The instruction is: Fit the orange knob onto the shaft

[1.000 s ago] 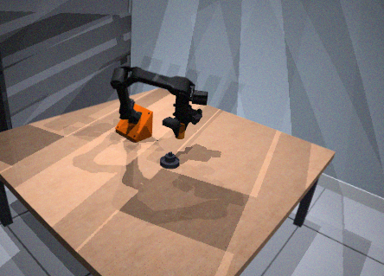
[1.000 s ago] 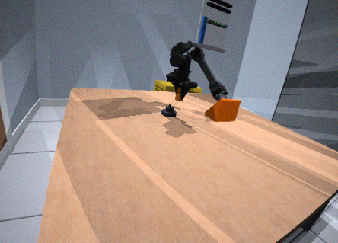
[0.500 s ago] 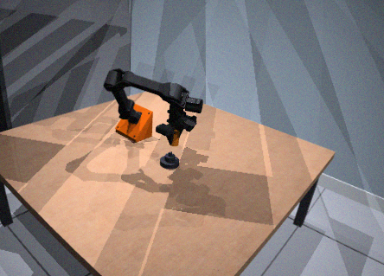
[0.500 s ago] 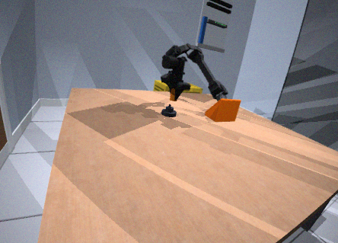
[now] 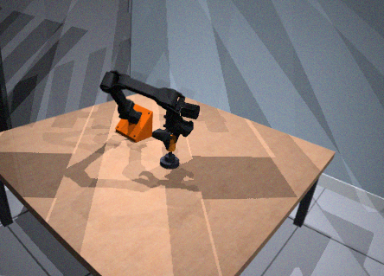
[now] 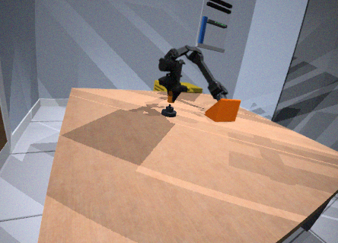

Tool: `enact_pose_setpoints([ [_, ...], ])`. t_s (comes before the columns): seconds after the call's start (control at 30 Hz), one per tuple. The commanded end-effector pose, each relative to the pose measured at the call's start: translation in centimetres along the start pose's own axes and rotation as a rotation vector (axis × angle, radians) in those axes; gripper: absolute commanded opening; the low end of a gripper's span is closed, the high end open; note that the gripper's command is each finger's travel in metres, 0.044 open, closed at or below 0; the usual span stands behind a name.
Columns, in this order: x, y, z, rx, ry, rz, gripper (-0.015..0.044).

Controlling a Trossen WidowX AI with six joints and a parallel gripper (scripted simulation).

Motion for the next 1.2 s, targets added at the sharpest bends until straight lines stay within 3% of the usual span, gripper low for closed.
enact_pose_setpoints([
  [0.0,-0.06,-0.97,0.0,-0.006,0.003,-0.003,0.0],
  [1.0,-0.13,-0.86,0.01,-0.005,-0.002,-0.003,0.0],
  [1.17,-0.11,-0.81,-0.12,-0.005,0.122,-0.004,0.0],
])
Point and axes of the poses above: the point midway between the two fingers, 35 mm back from their tips, its own y axis back along the fingers, its own x axis across the jaws, z = x × y, the point moved 3 cm from there along y, back along the fingers, and after that the axes turned 4 degrees about y, right-handed, at the moved point
